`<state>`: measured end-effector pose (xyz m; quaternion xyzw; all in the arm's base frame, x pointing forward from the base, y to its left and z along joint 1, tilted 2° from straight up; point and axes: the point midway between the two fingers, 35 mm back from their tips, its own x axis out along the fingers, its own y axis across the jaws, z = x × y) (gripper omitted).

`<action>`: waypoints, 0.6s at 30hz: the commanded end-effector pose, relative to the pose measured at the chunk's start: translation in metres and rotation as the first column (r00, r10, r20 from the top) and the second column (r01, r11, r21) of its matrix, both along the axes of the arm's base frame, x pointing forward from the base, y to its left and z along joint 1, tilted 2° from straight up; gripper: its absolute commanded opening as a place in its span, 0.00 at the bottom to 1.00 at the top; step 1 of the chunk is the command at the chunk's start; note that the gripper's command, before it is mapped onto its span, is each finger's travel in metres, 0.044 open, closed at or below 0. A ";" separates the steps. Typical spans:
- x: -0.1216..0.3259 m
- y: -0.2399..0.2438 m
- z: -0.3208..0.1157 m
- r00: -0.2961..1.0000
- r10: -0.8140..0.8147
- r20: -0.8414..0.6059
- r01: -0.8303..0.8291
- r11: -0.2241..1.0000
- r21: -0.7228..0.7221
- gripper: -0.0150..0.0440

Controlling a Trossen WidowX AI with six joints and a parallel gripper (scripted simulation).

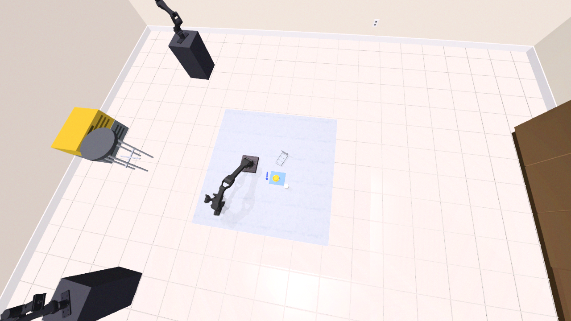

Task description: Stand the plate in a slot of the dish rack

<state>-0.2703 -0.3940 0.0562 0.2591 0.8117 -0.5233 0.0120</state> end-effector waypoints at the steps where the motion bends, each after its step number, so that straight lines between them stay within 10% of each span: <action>1: 0.001 0.000 0.000 1.000 0.000 0.000 0.000 1.000 -0.004 0.93; 18: 0.171 -0.031 0.003 0.935 0.256 0.246 -0.227 0.964 -0.140 0.93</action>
